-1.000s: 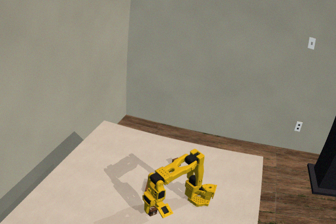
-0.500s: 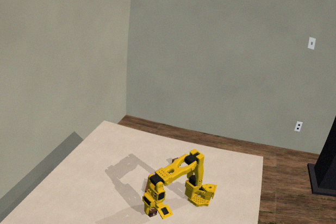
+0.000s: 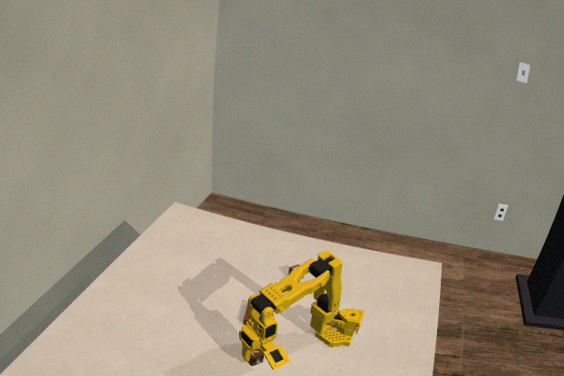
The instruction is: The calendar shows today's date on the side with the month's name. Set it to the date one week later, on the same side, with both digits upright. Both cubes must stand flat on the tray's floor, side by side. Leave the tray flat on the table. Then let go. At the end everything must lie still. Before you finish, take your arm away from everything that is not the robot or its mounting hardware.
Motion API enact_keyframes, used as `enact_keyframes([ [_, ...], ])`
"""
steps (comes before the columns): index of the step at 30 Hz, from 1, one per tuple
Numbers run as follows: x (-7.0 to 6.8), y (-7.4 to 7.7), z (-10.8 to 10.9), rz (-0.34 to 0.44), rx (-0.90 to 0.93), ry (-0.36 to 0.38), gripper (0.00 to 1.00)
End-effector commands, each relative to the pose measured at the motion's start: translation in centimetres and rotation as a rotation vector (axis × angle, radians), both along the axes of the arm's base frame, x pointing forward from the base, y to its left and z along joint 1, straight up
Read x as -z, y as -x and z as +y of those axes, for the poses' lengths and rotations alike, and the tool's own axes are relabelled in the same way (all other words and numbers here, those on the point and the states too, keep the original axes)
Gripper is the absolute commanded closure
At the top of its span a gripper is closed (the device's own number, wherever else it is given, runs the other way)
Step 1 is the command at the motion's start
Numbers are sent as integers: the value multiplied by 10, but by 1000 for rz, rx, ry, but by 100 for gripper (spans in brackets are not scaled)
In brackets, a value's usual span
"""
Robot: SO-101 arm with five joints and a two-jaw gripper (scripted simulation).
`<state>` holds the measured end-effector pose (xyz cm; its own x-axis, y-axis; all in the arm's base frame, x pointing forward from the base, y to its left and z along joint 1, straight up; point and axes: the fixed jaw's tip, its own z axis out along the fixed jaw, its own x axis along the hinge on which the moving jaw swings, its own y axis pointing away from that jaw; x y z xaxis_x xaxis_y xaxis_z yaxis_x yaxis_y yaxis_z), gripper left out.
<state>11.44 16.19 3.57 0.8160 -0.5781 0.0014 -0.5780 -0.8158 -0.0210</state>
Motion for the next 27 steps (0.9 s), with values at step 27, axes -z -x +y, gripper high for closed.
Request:
enact_keyframes([
  [27,7,0,4,-12,-5,-21,100],
])
